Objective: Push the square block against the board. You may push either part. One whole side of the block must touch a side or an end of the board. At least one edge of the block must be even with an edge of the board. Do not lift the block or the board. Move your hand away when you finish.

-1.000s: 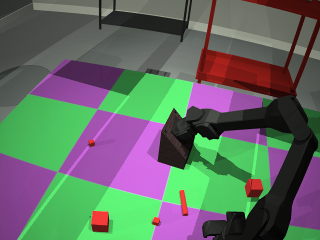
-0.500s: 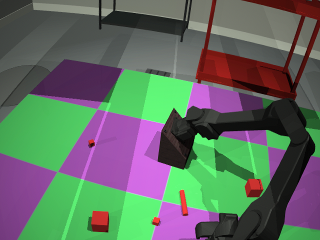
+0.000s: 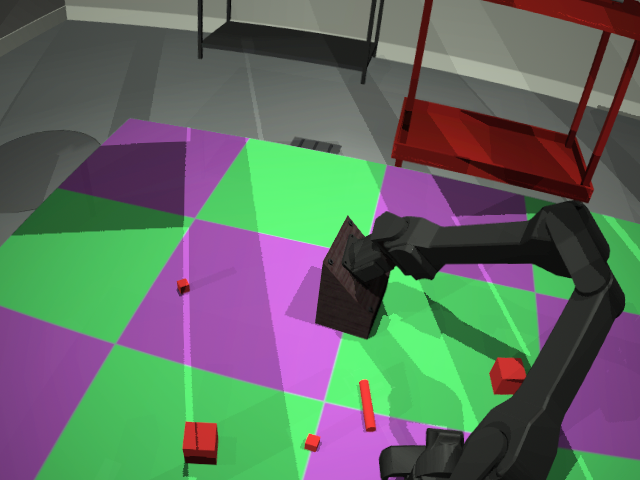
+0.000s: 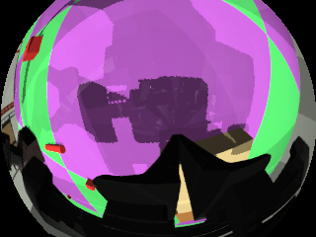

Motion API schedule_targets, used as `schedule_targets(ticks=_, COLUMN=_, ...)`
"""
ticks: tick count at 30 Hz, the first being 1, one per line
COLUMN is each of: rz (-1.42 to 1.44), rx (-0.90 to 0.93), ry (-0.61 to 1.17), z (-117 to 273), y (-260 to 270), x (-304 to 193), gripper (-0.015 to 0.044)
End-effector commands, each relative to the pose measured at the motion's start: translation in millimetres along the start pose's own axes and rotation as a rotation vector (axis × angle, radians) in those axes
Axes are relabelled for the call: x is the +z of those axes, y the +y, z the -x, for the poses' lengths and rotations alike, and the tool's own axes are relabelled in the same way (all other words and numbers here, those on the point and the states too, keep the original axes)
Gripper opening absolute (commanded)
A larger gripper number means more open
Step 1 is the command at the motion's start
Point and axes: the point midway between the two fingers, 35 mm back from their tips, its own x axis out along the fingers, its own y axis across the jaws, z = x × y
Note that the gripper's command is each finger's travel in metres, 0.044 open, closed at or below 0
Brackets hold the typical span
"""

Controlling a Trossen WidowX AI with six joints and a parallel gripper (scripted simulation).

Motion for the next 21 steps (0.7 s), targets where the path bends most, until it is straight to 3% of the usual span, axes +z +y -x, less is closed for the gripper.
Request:
schedule_targets(ticks=1, rz=-0.008, rx=0.008, ry=0.009, z=-3, y=1, x=-1, gripper=0.0000)
schedule_targets(ticks=21, rz=-0.008, rx=0.007, ry=0.007, z=-3, y=-1, x=31, gripper=0.0000)
